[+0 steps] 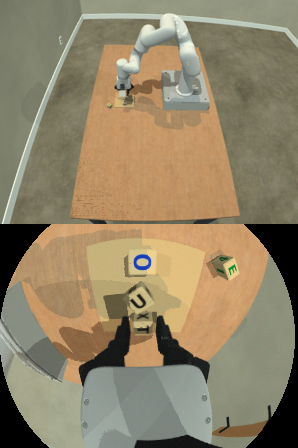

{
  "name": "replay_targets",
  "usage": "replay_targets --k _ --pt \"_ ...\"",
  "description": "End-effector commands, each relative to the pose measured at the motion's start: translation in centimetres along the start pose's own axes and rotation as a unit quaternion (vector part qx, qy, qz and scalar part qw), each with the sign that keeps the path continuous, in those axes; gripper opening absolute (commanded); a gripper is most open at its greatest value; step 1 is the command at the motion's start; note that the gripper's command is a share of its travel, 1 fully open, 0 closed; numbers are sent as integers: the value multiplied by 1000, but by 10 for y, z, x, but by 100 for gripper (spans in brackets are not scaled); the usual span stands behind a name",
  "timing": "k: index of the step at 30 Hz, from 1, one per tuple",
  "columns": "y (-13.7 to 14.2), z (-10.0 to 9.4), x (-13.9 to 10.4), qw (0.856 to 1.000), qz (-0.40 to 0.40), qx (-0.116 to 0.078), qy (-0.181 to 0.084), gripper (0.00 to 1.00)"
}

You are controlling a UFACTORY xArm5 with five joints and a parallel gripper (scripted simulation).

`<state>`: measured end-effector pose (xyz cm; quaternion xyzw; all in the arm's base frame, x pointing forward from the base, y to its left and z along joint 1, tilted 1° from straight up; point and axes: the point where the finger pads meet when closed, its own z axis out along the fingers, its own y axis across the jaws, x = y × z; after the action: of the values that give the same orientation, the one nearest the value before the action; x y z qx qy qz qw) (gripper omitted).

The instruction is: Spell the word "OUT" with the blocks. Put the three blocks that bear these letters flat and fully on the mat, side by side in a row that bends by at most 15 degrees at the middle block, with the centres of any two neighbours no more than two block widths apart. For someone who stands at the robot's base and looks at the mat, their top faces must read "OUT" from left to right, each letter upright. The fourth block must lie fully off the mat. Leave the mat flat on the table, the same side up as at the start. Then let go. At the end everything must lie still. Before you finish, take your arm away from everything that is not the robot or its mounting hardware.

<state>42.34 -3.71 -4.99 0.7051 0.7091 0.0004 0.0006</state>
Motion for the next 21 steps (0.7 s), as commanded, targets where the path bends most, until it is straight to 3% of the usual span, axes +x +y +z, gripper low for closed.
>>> replay_targets --k 1,12,21 --pt "1 -17 0 1000 0 -2 0 42" --pt "1 -71 -1 1000 0 -2 0 42" --pt "1 -79 -1 1000 0 -2 0 42"
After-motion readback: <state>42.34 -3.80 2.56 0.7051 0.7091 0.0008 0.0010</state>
